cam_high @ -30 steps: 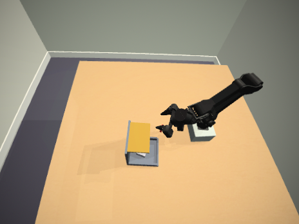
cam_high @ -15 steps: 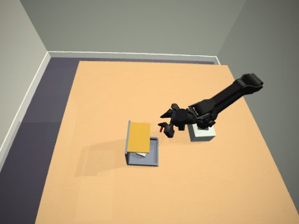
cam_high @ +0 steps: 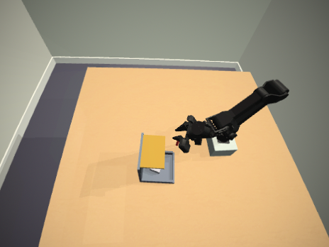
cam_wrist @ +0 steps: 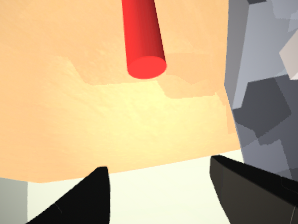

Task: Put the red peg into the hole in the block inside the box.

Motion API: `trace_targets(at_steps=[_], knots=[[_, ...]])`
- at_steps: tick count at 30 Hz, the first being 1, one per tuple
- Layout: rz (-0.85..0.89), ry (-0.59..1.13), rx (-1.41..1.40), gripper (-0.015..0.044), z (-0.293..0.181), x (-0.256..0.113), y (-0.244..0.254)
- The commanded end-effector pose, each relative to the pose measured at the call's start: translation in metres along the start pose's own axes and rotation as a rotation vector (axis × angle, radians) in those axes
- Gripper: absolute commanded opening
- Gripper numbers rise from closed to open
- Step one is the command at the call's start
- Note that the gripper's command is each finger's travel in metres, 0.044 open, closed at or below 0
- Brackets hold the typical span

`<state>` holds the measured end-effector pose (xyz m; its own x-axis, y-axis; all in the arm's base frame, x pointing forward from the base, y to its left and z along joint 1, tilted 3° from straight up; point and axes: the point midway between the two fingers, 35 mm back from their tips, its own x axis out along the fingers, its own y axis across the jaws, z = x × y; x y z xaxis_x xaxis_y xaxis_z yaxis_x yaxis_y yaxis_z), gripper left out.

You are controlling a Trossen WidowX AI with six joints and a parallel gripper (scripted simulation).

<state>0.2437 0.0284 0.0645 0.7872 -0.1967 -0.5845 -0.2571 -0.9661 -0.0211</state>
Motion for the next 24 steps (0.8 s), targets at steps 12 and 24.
trace_targets(at_steps=[12,24], knots=[[0.002,-0.009,-0.008,0.0220,0.020,0.018,-0.002],[0.003,-0.009,-0.009,0.0220,0.037,0.030,0.000]])
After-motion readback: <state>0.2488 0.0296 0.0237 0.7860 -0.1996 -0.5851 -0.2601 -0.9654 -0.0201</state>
